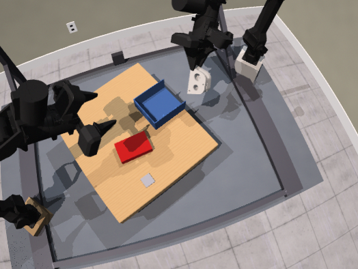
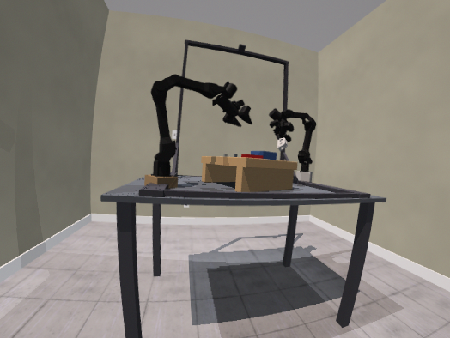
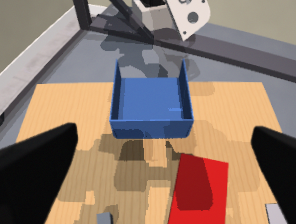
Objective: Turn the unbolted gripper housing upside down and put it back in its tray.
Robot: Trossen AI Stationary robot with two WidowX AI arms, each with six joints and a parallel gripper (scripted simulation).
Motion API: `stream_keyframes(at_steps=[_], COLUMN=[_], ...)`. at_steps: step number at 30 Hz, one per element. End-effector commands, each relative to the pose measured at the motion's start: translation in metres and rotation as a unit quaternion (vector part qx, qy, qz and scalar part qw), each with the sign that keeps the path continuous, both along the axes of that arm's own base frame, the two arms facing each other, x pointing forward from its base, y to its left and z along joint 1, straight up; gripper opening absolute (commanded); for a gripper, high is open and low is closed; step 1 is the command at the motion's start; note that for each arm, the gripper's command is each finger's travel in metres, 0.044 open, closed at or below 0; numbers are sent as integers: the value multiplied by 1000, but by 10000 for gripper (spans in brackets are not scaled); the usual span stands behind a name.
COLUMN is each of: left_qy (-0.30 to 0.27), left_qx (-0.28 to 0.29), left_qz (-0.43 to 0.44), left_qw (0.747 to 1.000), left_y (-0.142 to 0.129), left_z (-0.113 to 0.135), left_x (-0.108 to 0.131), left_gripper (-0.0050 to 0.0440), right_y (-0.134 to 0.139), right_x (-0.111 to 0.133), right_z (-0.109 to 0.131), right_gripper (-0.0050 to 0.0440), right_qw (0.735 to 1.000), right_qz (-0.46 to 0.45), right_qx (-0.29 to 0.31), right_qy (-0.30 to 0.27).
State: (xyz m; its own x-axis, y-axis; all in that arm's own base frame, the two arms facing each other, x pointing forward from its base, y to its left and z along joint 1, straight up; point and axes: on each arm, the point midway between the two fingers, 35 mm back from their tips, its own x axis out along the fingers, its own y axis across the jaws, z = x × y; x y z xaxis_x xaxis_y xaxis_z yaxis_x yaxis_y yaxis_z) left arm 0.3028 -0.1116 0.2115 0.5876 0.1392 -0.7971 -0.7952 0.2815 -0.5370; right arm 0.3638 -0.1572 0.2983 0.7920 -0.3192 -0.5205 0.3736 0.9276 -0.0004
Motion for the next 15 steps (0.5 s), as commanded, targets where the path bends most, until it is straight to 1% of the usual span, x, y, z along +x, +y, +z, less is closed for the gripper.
stream_keyframes(at_steps=[1, 15], left_qy=[-14, -14], left_qx=[-8, -8], left_qz=[1, 1], left_qw=[1000, 1000], left_y=[-4, -13], left_z=[10, 11], left_x=[6, 14], left_gripper=[113, 113], right_y=[0, 0], right_x=[-1, -1], right_z=[10, 10], right_gripper=[437, 437], right_qw=[1000, 1000], right_qz=[-2, -2], right_qx=[-5, -5], right_qy=[-11, -11])
